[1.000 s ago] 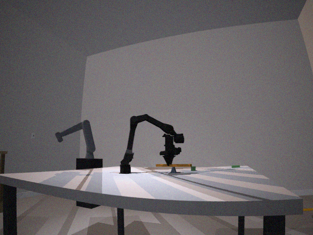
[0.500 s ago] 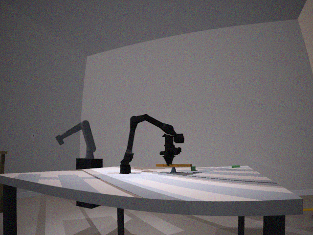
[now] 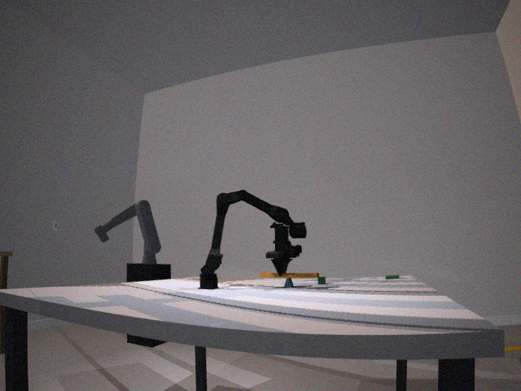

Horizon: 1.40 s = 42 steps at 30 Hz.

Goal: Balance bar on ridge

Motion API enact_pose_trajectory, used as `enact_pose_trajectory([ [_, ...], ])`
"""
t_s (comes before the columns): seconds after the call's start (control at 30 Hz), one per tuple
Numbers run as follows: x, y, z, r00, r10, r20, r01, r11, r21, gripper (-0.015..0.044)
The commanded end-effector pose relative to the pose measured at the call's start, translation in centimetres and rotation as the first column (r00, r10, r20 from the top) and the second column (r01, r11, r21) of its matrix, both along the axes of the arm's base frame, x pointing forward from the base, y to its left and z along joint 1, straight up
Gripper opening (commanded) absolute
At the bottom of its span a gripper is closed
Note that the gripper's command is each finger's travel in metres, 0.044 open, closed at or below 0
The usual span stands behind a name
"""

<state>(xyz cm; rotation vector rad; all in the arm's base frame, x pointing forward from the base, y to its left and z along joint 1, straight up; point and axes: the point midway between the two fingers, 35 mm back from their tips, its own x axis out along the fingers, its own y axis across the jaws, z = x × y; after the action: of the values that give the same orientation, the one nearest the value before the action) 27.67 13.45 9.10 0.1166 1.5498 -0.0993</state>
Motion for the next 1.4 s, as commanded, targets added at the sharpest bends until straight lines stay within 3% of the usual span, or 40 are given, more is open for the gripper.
enact_pose_trajectory([
  [0.0, 0.00, 0.00, 0.00, 1.000, 0.000, 0.000, 0.000, 1.000, 0.000, 0.0167],
  [1.37, 0.00, 0.00, 0.00, 1.000, 0.000, 0.000, 0.000, 1.000, 0.000, 0.0185],
])
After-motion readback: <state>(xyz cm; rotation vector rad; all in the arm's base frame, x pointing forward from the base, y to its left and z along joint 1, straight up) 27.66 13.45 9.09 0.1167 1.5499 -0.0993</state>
